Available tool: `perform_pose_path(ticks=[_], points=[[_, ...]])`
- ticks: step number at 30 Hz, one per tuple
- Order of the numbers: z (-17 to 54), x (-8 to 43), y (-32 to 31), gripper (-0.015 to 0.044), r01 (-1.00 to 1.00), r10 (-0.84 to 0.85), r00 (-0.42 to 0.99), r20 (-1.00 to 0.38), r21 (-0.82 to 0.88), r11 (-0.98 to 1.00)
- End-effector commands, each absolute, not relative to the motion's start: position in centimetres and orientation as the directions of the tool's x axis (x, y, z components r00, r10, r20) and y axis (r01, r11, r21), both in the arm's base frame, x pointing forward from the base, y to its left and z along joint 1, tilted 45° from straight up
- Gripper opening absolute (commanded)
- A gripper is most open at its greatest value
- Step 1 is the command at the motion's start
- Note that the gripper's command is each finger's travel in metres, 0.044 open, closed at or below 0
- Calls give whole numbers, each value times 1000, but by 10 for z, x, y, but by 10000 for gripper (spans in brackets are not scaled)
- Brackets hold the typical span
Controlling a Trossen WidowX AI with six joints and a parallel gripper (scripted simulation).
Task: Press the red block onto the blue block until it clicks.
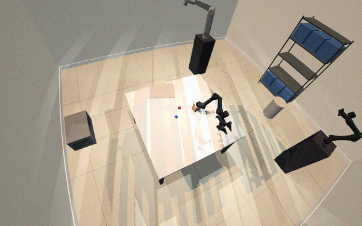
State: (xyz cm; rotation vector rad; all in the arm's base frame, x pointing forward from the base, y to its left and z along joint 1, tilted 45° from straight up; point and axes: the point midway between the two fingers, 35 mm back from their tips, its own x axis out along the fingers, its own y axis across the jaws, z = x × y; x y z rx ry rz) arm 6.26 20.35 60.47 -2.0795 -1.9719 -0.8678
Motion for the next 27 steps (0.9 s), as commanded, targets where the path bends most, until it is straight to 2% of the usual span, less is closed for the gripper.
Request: perform_pose_path(ticks=[1,6,15,21,27], points=[[605,63,204,426,952,867,-30,497,278,-127],[591,88,215,440,975,890,37,454,179,-132],[519,200,240,440,929,921,308,239,-283,-237],[456,275,232,440,730,883,466,62,-591,-343],[389,337,205,440,416,809,577,-115,-811,-412]])
